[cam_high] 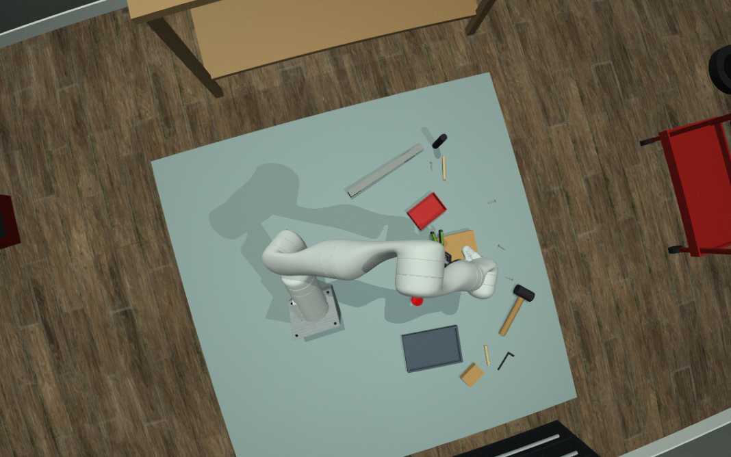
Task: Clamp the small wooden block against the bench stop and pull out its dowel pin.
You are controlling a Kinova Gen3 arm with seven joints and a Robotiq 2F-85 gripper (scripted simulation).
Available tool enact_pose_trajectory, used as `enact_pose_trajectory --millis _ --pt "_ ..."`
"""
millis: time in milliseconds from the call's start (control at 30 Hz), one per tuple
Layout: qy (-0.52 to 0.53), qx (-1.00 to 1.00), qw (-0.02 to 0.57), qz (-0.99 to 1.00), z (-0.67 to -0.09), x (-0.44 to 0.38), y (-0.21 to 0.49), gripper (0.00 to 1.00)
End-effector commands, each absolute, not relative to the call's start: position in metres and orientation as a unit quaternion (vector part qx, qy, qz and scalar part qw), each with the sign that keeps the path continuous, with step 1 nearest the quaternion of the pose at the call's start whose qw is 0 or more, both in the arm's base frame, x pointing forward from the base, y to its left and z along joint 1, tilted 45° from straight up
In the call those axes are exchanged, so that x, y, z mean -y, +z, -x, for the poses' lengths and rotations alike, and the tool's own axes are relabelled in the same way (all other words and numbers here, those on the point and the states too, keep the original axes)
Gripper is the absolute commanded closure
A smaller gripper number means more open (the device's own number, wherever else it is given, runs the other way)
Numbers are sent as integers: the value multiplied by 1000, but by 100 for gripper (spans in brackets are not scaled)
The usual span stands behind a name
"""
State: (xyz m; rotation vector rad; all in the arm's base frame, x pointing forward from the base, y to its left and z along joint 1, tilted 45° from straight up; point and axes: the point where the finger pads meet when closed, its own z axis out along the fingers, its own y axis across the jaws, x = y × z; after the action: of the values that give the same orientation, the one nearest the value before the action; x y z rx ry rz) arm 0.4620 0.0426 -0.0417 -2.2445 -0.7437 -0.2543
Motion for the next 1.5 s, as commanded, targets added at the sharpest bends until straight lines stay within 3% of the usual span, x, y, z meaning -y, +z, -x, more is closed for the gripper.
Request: enact_pose_trajectory --millis 0,1467 --pt "-108 296 367 875 -466 -39 -43 90" --pt "-84 240 373 892 -466 -39 -43 90"
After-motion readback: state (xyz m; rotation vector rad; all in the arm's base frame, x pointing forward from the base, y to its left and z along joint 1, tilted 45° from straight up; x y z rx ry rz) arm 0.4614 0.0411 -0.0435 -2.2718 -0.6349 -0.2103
